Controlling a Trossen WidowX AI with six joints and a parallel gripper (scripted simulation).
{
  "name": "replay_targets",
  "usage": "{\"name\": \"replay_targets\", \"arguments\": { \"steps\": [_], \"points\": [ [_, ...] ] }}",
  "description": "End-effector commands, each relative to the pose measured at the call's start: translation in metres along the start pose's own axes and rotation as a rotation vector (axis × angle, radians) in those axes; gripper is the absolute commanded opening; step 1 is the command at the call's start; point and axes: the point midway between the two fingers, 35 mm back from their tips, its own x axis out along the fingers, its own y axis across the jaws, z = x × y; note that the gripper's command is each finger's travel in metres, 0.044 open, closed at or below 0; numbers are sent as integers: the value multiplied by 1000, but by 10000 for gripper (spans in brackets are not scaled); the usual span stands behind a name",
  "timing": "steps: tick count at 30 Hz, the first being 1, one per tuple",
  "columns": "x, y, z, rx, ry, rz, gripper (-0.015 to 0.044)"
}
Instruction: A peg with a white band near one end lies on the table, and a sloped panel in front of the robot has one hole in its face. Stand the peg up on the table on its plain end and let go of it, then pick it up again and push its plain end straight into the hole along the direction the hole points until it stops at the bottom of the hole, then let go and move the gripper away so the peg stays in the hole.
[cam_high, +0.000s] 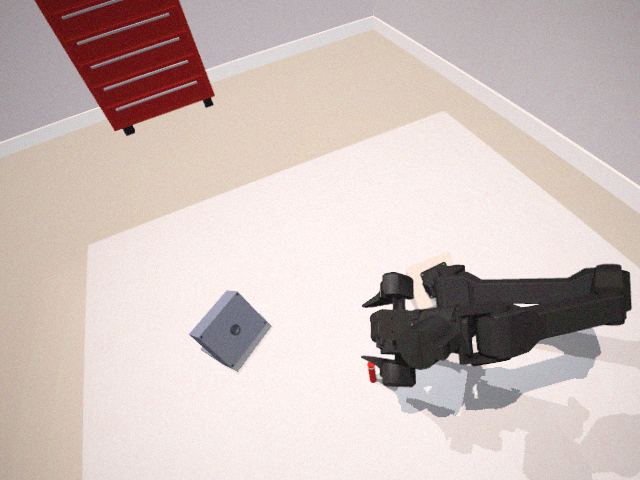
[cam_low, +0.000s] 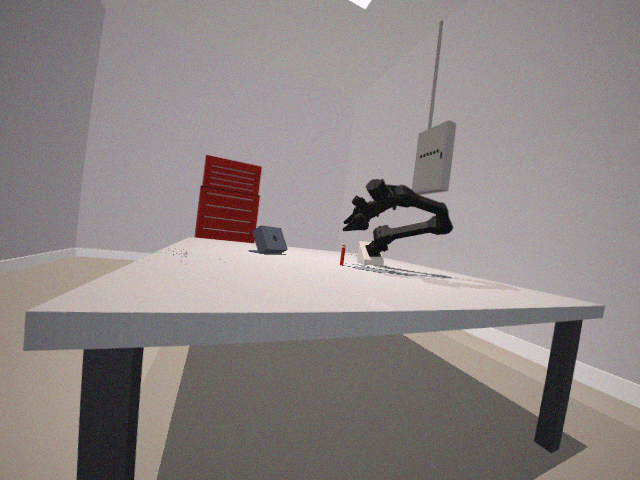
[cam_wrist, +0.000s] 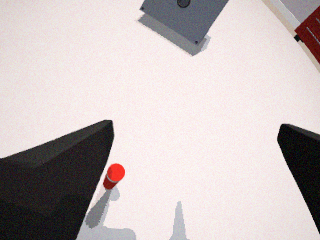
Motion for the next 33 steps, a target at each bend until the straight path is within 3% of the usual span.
{"name": "replay_targets", "arguments": {
  "steps": [1,21,33],
  "points": [
    [4,2,-5,-35,126,5,440],
    [16,20,-12,-34,716,238,440],
    [19,29,1,39,857,399,440]
  ]
}}
